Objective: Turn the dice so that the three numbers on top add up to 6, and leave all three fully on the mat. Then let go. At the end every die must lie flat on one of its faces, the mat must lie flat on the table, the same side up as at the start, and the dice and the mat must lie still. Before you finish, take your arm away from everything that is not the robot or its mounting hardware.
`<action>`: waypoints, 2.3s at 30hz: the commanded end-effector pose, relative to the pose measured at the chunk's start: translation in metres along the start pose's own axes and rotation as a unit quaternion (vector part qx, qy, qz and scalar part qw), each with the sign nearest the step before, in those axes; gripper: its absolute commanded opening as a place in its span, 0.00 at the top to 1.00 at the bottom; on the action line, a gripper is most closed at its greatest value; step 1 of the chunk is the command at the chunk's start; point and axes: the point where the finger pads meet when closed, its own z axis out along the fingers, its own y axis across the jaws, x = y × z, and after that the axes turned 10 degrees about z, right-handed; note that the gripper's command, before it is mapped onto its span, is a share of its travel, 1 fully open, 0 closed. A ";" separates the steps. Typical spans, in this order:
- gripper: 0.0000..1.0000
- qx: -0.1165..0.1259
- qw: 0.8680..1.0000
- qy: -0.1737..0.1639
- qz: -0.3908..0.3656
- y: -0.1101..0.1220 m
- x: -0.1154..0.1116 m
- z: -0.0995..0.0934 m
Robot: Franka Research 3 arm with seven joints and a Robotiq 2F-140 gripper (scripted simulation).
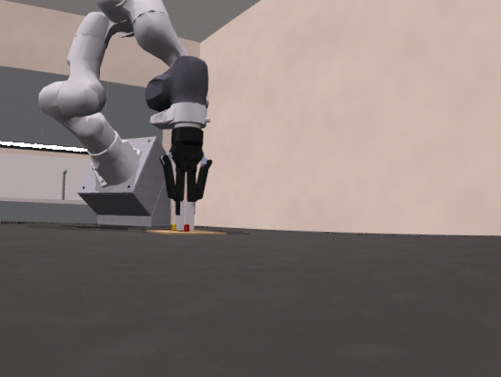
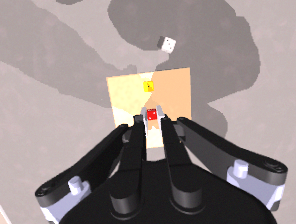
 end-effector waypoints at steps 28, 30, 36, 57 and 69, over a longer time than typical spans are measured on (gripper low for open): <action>0.81 -0.001 1.000 0.000 -0.002 0.001 0.000 -0.013; 0.81 -0.001 1.000 0.000 -0.002 0.001 0.000 -0.021; 0.81 -0.001 1.000 0.000 -0.002 0.000 0.000 -0.053; 0.00 -0.001 1.000 0.000 -0.002 0.000 0.000 -0.090; 0.00 -0.001 1.000 0.000 -0.002 0.000 0.000 -0.090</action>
